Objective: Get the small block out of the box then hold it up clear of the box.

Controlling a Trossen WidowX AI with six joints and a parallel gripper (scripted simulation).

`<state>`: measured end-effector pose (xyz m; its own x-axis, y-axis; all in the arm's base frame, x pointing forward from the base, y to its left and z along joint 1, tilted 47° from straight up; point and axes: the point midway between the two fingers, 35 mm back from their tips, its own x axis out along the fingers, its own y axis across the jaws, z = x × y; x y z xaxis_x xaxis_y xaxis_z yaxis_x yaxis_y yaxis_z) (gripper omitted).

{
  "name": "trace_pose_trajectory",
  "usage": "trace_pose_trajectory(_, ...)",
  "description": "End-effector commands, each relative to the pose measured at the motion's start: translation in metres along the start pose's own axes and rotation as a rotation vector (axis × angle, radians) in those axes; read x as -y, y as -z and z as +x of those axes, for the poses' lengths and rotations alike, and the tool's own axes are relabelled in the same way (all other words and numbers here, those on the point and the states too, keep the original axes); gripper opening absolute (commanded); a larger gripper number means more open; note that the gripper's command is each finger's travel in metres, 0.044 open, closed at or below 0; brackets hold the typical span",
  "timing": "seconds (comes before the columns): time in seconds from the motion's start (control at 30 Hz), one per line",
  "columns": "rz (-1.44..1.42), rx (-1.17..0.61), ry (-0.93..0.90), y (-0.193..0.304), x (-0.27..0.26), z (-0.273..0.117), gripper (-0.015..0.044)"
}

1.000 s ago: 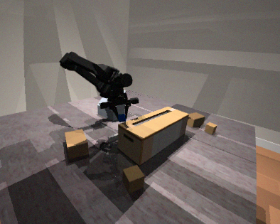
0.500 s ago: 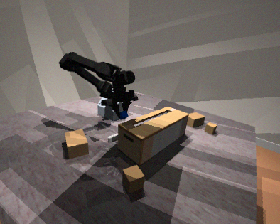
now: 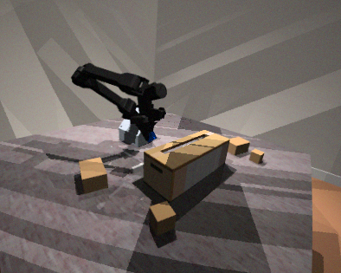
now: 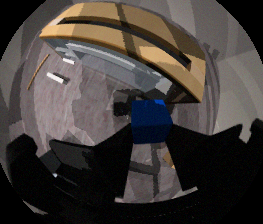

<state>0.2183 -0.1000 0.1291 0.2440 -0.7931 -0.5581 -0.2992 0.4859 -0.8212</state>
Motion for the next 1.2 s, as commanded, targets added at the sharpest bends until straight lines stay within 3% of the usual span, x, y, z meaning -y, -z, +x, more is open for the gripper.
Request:
trace_pose_trajectory(0.0,-0.177,-0.003,0.014,0.000,0.000,-0.004,0.0000)
trace_pose_trajectory(1.17,-1.674,-0.102,0.121,0.000,0.000,-0.035,0.0000)
